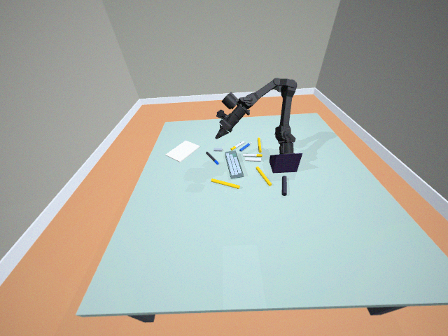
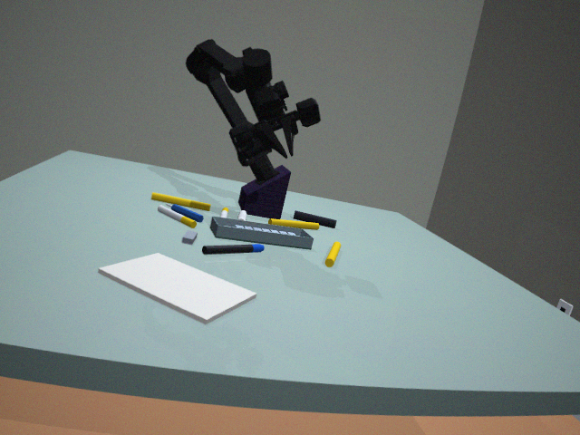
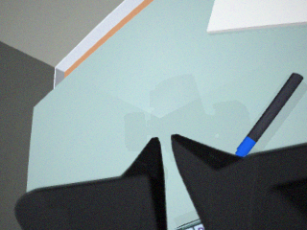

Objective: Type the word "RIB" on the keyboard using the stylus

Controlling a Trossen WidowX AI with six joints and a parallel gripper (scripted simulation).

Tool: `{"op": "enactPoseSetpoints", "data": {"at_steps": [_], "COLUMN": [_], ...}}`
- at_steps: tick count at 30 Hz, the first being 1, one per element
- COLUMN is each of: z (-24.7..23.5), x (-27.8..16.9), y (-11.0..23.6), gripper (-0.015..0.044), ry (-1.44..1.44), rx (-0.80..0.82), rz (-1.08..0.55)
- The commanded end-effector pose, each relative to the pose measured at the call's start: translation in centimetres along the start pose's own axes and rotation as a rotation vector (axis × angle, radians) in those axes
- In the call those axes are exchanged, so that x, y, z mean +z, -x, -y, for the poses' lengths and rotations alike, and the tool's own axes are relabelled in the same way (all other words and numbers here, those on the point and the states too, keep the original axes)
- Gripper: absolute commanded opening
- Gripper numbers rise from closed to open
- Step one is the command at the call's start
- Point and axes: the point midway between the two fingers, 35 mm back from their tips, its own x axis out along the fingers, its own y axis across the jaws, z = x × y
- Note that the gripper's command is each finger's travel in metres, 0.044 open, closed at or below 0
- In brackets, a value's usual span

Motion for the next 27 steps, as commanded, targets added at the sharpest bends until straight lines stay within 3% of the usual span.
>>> {"op": "enactPoseSetpoints", "data": {"at_steps": [1,12,24,27], "z": [-0.1,1.6,2.0,5.4], "x": [-4.3,-16.5,-16.9,-14.6], "y": [-2.8,-6.1,-6.1,-5.2], "gripper": [0.0,0.0,0.0,0.0], "ry": [0.056,0.391,0.418,0.418], "rx": [-0.1,-0.46,-0.482,-0.481], "rz": [-0.211,-0.764,-0.791,-0.79]}}
